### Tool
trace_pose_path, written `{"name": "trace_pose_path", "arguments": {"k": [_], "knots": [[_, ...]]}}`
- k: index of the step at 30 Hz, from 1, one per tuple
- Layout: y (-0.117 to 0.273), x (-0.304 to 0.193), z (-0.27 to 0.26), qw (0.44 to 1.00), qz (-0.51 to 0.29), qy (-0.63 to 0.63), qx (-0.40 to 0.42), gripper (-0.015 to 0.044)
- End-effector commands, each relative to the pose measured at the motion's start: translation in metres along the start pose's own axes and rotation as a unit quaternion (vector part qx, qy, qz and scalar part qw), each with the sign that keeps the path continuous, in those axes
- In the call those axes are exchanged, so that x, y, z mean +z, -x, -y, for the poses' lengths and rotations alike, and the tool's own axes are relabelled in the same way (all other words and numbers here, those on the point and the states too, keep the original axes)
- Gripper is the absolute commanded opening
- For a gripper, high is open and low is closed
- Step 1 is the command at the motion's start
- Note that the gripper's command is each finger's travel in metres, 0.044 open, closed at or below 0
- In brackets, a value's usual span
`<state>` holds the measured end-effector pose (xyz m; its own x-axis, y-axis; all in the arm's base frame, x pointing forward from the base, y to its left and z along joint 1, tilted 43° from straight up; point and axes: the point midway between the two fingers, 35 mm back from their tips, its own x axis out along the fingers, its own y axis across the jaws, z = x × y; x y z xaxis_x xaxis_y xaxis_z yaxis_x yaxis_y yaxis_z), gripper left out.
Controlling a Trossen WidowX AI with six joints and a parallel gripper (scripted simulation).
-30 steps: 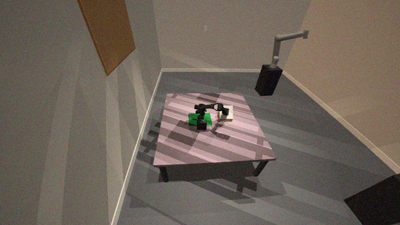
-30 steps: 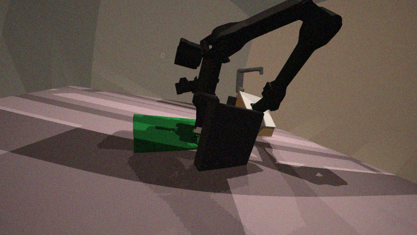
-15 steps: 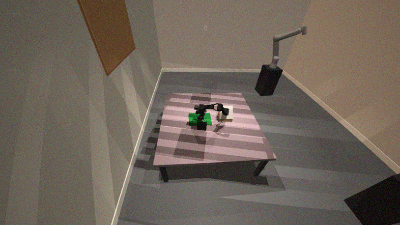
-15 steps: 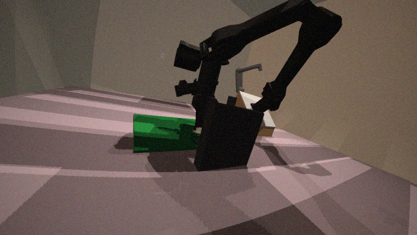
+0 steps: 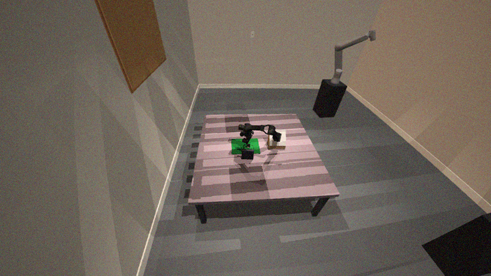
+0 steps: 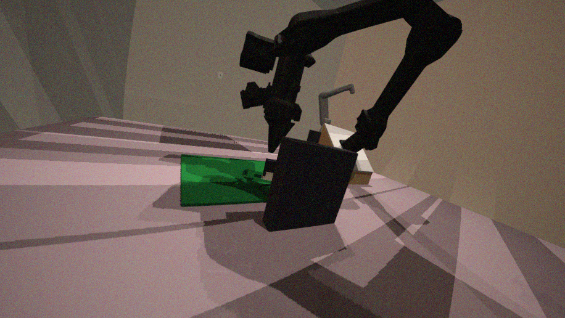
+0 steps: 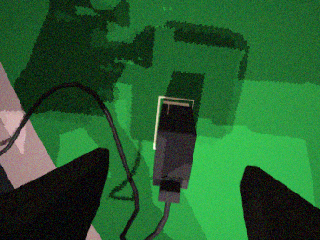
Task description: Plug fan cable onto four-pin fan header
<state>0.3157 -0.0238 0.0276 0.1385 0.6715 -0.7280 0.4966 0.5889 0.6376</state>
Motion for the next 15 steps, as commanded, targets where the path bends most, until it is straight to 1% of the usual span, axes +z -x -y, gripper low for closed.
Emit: {"name": "trace_pose_path", "arguments": {"k": [1, 3, 15], "knots": [[0.007, -0.002, -0.001, 1.0, -0.003, 0.004, -0.003, 0.026], [0.008, 0.004, -0.002, 1.0, -0.003, 0.004, -0.003, 0.026], [0.009, 0.112, -0.011, 1.0, 0.0, 0.006, -0.003, 0.026]]}}
